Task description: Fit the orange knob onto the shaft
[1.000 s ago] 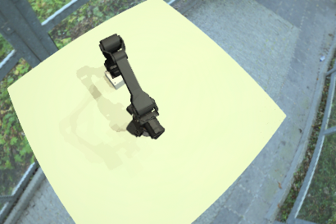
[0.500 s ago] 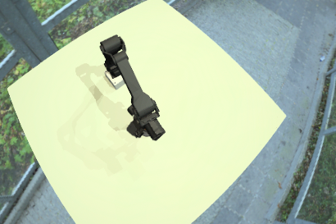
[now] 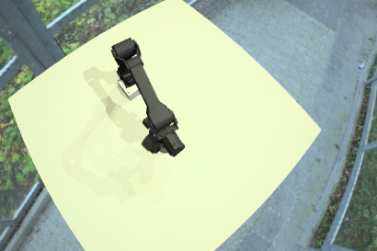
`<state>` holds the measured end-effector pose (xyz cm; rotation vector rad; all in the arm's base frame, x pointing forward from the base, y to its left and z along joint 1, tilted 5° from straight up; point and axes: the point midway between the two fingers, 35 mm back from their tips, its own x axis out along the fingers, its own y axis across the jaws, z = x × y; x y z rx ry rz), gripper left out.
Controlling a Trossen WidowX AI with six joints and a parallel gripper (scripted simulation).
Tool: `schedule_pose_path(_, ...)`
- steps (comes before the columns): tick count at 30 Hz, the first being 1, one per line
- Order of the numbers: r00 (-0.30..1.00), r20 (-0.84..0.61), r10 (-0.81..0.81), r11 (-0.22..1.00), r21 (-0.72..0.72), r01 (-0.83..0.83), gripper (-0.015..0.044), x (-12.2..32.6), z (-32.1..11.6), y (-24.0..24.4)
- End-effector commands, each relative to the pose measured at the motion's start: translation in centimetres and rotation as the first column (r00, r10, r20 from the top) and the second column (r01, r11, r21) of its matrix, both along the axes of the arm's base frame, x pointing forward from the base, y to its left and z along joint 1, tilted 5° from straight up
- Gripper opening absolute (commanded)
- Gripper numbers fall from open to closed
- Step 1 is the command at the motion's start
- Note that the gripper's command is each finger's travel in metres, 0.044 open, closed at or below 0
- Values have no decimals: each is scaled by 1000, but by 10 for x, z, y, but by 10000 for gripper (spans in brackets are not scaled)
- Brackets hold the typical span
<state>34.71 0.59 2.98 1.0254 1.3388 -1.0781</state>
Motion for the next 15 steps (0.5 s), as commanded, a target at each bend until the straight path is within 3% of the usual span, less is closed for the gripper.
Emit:
schedule_pose_path(1, 1000, -5, -3, 1000, -3, 3, 0, -2, 2, 0)
schedule_pose_path(5, 1000, -5, -12, 1000, -3, 12, 0, -2, 4, 0)
schedule_pose_path(11, 980, -3, -200, 980, -12, 200, 0, -1, 3, 0)
schedule_pose_path(15, 978, -2, -210, 978, -13, 210, 0, 1, 2, 0)
